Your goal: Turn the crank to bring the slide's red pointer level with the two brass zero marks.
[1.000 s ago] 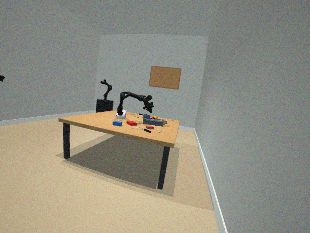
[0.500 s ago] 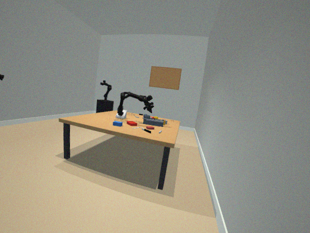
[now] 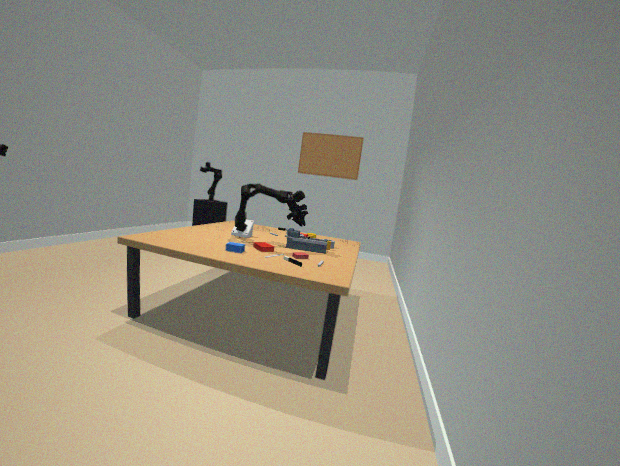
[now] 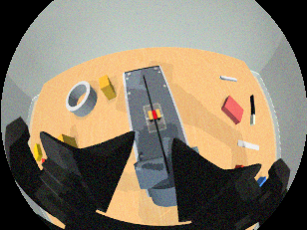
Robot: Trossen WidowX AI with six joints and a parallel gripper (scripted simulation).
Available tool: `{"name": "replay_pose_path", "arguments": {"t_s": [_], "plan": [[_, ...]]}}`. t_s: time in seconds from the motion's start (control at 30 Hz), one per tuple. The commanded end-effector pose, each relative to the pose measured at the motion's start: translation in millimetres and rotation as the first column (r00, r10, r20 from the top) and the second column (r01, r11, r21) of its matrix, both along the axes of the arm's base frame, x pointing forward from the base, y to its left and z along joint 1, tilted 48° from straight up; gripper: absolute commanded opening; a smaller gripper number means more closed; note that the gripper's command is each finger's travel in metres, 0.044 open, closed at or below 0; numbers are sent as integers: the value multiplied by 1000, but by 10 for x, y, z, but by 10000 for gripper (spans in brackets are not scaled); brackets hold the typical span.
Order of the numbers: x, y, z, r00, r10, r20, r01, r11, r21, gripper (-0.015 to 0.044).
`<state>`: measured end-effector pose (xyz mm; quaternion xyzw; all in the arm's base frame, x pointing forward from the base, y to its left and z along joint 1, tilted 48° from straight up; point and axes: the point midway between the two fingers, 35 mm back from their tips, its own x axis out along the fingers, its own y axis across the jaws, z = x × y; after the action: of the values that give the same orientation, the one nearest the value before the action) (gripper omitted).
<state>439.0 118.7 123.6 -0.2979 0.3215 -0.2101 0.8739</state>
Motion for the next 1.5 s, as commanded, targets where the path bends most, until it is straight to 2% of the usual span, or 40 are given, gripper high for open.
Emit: {"name": "replay_pose_path", "arguments": {"t_s": [0.0,0.17,0.23,0.8,1.47], "plan": [[0,-2,1,1000,-1,0,1,1000,-1,289],[0,-2,1,1000,-1,0,1,1000,-1,420],[0,-2,1,1000,-1,0,1,1000,-1,440],[0,-2,1,1000,-1,0,1,1000,-1,0],[0,0,1,1000,0,0,0,1000,0,0]]}}
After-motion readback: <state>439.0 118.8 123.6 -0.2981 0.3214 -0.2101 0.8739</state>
